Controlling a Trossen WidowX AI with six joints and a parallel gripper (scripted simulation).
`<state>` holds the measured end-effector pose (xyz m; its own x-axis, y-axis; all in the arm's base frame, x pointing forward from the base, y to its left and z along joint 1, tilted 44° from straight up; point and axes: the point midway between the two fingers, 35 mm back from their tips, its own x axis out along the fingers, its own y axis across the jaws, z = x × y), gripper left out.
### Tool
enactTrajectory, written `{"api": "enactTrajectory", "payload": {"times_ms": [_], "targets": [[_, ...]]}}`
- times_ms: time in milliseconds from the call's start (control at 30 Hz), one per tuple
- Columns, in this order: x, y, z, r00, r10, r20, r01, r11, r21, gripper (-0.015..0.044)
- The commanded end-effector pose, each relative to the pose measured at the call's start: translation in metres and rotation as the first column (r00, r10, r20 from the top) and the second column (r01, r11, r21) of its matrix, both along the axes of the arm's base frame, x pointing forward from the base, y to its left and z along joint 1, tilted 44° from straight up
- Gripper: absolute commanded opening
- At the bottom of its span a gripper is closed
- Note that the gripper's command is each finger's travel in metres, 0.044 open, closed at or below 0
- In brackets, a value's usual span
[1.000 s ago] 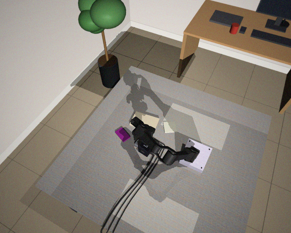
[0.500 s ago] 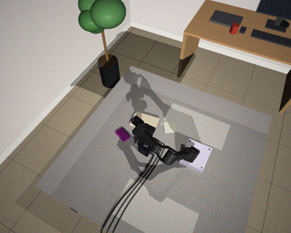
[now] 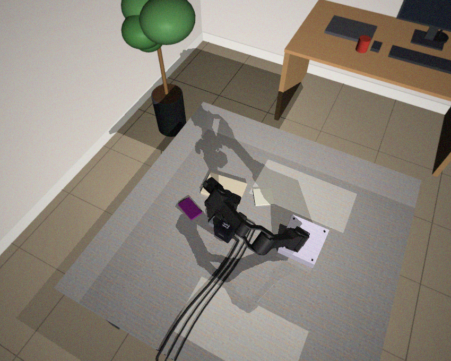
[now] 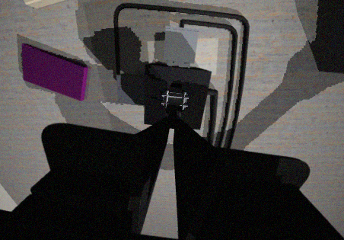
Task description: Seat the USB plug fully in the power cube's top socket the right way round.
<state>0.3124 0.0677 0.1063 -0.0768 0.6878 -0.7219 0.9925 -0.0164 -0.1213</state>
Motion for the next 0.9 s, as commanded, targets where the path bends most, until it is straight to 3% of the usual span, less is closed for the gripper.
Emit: {"api": "enactTrajectory", "payload": {"times_ms": [0,400,867], "targets": [[0.0016,-0.0023,0.0026,1.000,0.004,0.007,-0.004,1.000,-0.004,0.0000],[0.0013,-0.0054,0.0057,1.000,0.013,0.014,-0.013,1.000,-0.001,0.0000],[0.0006,-0.0046,0.0048,0.938,0.247,0.242,-0.253,0.967,-0.004,0.0000]]}}
